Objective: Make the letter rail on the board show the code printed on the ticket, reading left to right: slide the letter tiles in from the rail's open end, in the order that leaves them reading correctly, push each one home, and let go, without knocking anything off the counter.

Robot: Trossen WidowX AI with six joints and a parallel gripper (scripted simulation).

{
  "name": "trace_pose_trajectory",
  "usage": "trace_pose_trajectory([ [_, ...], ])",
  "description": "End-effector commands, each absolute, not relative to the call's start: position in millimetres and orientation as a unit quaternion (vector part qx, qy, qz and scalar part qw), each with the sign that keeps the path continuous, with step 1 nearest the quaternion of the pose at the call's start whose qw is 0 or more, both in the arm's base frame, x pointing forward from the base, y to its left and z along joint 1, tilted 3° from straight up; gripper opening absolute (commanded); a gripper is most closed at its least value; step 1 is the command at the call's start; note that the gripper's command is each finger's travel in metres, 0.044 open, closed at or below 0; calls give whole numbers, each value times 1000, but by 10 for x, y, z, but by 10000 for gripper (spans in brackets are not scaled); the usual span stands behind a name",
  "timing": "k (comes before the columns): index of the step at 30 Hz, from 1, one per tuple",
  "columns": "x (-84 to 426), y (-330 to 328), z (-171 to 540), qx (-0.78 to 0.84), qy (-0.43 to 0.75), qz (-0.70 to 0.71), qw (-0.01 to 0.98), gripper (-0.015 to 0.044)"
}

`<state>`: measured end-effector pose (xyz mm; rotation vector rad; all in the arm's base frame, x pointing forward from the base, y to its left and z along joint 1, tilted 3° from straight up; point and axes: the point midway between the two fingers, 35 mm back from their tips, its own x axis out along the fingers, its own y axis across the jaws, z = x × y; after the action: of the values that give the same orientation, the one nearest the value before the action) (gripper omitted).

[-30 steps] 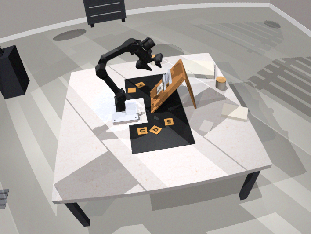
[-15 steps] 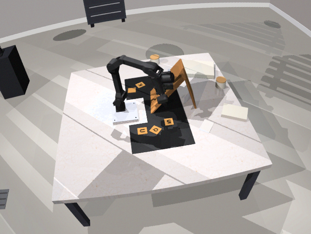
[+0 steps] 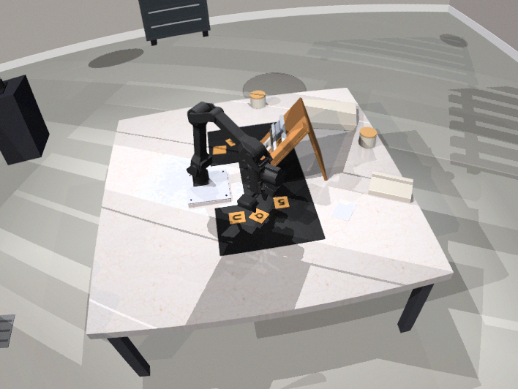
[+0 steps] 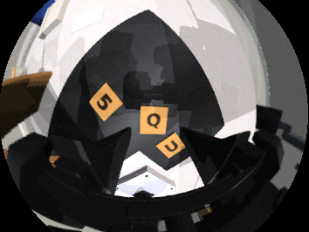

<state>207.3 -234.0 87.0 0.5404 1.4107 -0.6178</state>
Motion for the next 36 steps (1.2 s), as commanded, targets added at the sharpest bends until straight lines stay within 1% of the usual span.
trace_pose_trajectory([
  [1,2035,-2337,825,253,629,-281,679,340],
  [6,2025,-2327,810,253,629,-281,679,340],
  [14,2031,-2337,488,253,629,-281,679,340],
  [36,2044,-2341,405,253,629,-281,679,340],
])
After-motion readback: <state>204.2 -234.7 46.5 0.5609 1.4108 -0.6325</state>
